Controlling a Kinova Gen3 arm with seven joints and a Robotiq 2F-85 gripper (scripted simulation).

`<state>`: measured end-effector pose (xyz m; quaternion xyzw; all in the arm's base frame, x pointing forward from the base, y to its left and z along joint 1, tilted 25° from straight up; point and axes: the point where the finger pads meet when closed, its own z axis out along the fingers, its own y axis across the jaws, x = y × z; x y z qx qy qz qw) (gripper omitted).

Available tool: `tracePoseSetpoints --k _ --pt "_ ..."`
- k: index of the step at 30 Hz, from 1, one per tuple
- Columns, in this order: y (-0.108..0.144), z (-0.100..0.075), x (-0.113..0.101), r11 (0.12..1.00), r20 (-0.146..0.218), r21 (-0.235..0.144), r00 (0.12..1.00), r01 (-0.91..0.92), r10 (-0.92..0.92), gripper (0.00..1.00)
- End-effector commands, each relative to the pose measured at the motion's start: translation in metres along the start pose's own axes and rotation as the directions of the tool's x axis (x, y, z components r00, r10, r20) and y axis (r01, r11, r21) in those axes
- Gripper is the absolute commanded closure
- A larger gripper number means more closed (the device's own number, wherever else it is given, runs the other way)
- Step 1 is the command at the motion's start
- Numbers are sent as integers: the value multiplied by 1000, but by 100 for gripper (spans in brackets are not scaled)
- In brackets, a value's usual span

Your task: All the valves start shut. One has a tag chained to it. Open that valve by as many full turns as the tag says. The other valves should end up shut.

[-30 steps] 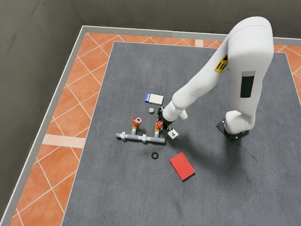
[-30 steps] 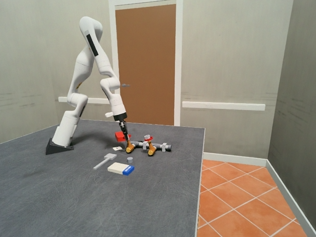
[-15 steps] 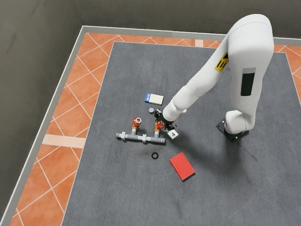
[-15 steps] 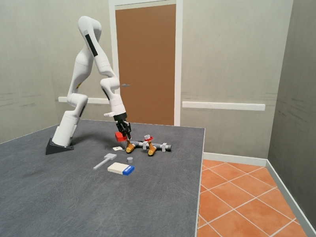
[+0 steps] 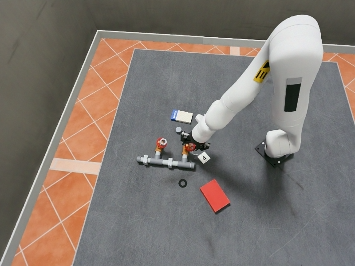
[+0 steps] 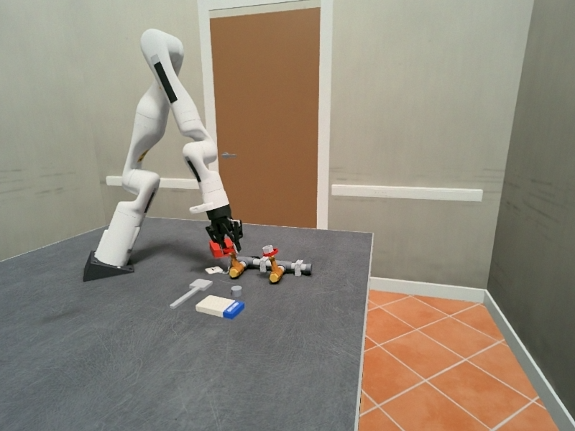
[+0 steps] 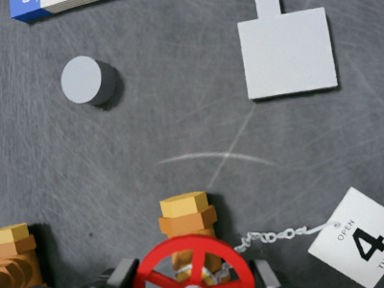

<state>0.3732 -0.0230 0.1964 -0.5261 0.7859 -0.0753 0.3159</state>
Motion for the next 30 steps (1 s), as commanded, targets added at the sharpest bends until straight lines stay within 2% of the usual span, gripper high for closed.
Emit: tracePoseSetpoints --k 1,10,23,24,30 --pt "0 0 0 999 1 0 999 36 -36 45" --pt "0 0 0 990 0 1 990 138 -138 45" --pt "0 0 0 987 0 1 987 162 -162 45" --pt "0 0 0 987 0 1 987 162 -162 0" --pt "0 0 0 987 0 1 987 162 -162 0"
